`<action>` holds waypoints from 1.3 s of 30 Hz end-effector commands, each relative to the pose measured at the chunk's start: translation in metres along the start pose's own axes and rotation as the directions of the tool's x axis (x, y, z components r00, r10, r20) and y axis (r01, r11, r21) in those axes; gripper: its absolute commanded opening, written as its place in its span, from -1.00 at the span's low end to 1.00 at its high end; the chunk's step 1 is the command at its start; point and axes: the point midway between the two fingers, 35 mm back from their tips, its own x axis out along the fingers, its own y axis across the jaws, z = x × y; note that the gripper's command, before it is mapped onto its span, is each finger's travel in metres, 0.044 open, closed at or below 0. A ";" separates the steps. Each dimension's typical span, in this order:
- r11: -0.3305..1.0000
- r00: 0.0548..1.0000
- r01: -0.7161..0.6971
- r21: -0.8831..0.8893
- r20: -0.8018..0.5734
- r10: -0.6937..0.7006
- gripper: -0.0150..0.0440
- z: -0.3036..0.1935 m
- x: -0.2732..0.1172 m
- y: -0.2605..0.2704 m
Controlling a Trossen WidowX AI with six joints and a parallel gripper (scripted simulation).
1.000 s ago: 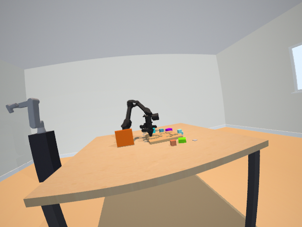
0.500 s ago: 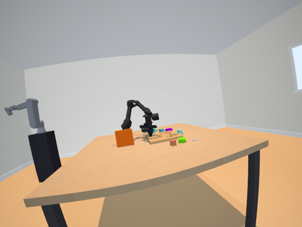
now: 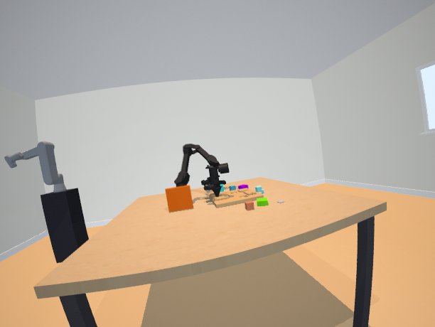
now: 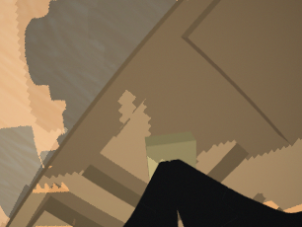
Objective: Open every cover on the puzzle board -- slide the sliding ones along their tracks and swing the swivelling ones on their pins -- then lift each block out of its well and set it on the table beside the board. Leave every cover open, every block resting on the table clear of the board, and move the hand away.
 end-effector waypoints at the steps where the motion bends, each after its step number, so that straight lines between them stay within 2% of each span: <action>1: 1.000 1.000 -0.004 0.003 0.005 0.004 -0.49 0.001 0.002 0.002; 8: 1.000 1.000 -0.001 0.001 0.001 0.001 -0.49 0.000 -0.004 -0.001; 10: 0.999 1.000 -0.002 0.048 0.001 0.001 -0.49 0.000 -0.004 -0.001; 14: 0.947 1.000 -0.003 0.320 0.002 0.002 -0.49 0.001 -0.006 -0.001; 19: 0.673 1.000 -0.004 0.740 0.003 0.003 -0.49 0.001 -0.009 -0.001; 20: 0.925 1.000 0.000 0.379 0.003 -0.002 -0.40 0.001 -0.006 -0.001; 25: 0.858 1.000 -0.001 0.513 0.002 0.000 0.00 0.000 -0.013 -0.001; 39: 0.520 1.000 -0.003 0.854 0.001 0.004 0.00 -0.001 -0.036 -0.002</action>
